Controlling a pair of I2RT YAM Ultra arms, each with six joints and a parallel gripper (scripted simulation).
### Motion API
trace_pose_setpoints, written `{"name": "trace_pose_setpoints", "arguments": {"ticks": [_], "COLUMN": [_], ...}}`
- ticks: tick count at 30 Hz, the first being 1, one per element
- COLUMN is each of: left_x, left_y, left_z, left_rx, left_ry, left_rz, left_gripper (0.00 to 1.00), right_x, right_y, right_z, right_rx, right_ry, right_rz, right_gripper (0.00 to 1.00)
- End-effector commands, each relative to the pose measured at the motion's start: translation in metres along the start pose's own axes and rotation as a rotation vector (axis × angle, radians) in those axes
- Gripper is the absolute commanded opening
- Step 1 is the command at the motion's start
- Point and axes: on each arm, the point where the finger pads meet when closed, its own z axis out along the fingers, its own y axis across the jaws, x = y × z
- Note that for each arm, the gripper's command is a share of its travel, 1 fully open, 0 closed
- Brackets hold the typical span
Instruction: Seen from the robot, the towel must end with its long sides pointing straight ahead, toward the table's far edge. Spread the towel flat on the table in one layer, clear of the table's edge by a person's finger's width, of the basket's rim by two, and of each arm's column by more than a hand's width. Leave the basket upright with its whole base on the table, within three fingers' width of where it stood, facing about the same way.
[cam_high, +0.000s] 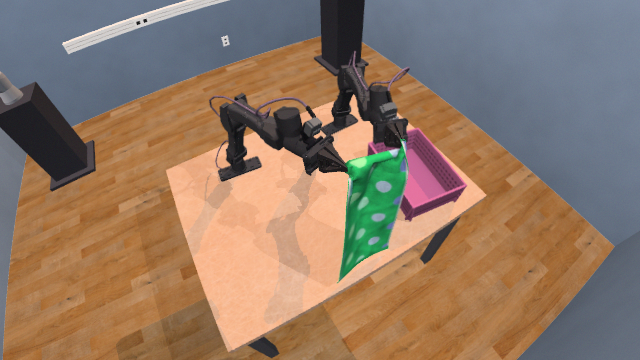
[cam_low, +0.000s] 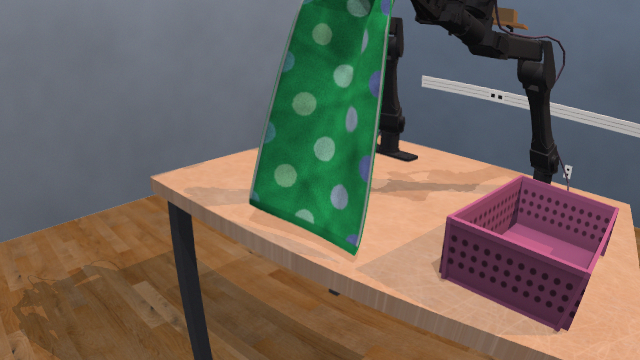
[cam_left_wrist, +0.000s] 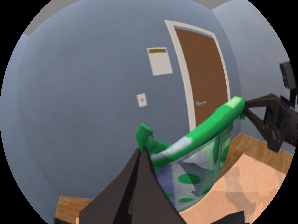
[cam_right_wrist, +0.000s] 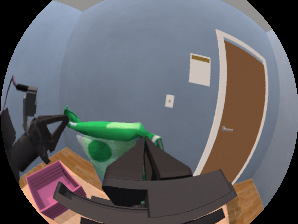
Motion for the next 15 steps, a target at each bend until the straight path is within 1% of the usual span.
{"name": "trace_pose_setpoints", "arguments": {"ticks": [1,2,4,5,6,7,8,10,11,13,15], "left_x": [-0.014,-0.007,-0.007,0.000,0.000,0.000,0.006,0.006,0.010,0.008,0.011], "left_y": [0.011,0.011,0.011,0.011,0.011,0.011,0.011,0.011,0.011,0.011,0.011], "left_z": [-0.008,-0.010,-0.010,-0.012,-0.012,-0.012,-0.014,-0.014,-0.015,-0.015,-0.016], "left_rx": [-0.026,-0.026,-0.026,-0.026,-0.026,-0.026,-0.026,-0.026,-0.026,-0.026,-0.026], "left_ry": [-0.002,0.026,0.026,0.053,0.053,0.053,0.075,0.075,0.091,0.086,0.097], "left_rz": [0.013,0.013,0.013,0.013,0.013,0.013,0.012,0.012,0.012,0.012,0.012], "left_gripper": [0.00,0.00,0.00,0.00,0.00,0.00,0.00,0.00,0.00,0.00,0.00], "right_x": [-0.015,0.001,0.000,0.008,0.008,-0.002,0.013,0.005,0.016,0.015,0.019], "right_y": [-0.012,-0.012,-0.012,-0.012,-0.012,-0.012,-0.012,-0.012,-0.012,-0.012,-0.012], "right_z": [-0.009,-0.010,-0.010,-0.011,-0.011,-0.011,-0.012,-0.012,-0.013,-0.013,-0.013], "right_rx": [0.031,0.031,0.031,0.031,0.031,0.031,0.031,0.031,0.031,0.031,0.031], "right_ry": [-0.009,0.038,0.038,0.067,0.067,0.047,0.089,0.072,0.102,0.100,0.111], "right_rz": [0.000,0.000,0.000,0.000,0.000,0.000,0.000,0.000,0.000,0.000,0.000], "right_gripper": [0.00,0.00,0.00,0.00,0.00,0.00,0.00,0.00,0.00,0.00,0.00]}}
